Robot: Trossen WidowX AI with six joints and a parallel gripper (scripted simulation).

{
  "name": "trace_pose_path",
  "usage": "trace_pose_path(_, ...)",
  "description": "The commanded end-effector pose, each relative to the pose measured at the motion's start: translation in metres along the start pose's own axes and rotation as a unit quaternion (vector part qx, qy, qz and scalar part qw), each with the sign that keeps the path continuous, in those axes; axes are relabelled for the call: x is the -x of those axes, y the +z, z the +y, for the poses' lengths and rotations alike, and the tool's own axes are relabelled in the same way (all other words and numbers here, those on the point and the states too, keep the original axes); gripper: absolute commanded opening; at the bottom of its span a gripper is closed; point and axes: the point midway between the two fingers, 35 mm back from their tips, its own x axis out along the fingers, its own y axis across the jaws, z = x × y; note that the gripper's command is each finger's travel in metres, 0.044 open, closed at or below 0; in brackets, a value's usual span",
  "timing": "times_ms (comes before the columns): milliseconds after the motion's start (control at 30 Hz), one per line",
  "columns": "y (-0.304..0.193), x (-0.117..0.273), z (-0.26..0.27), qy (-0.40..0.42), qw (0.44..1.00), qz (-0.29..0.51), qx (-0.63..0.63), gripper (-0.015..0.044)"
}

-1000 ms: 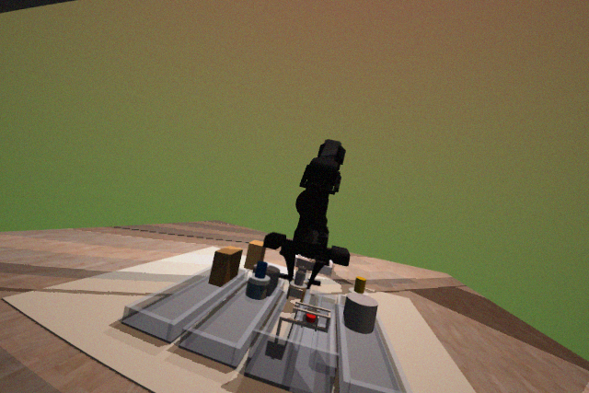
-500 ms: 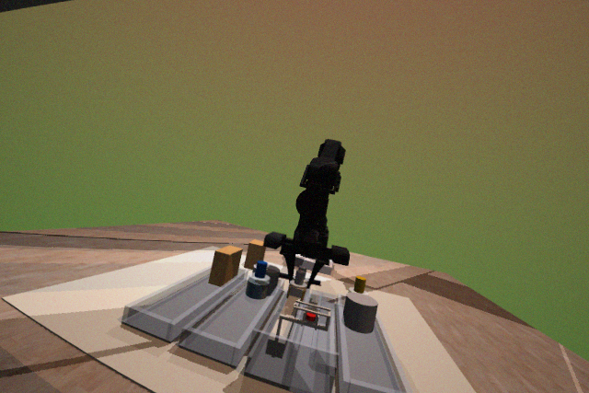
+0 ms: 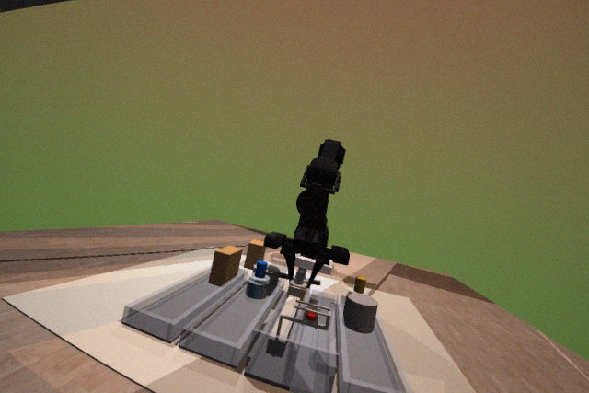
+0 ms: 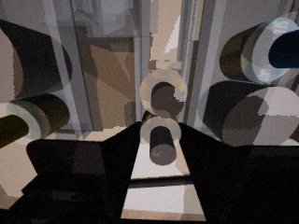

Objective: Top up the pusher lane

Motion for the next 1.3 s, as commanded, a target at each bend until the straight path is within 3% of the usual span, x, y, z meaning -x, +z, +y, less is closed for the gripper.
trace_pose_path(0,-0.001,0.000,0.000,0.000,1.000,0.000,0.000,0.0000)
trace_pose_path(167,-0.001,0.000,0.000,0.000,1.000,0.000,0.000,0.0000)
trace_pose_path(533,0.000,0.000,0.000,0.000,1.000,0.000,0.000,0.0274)
trace_pose_path(1267,-0.018,0.022,0.000,-0.001,1.000,0.000,0.000,0.0274)
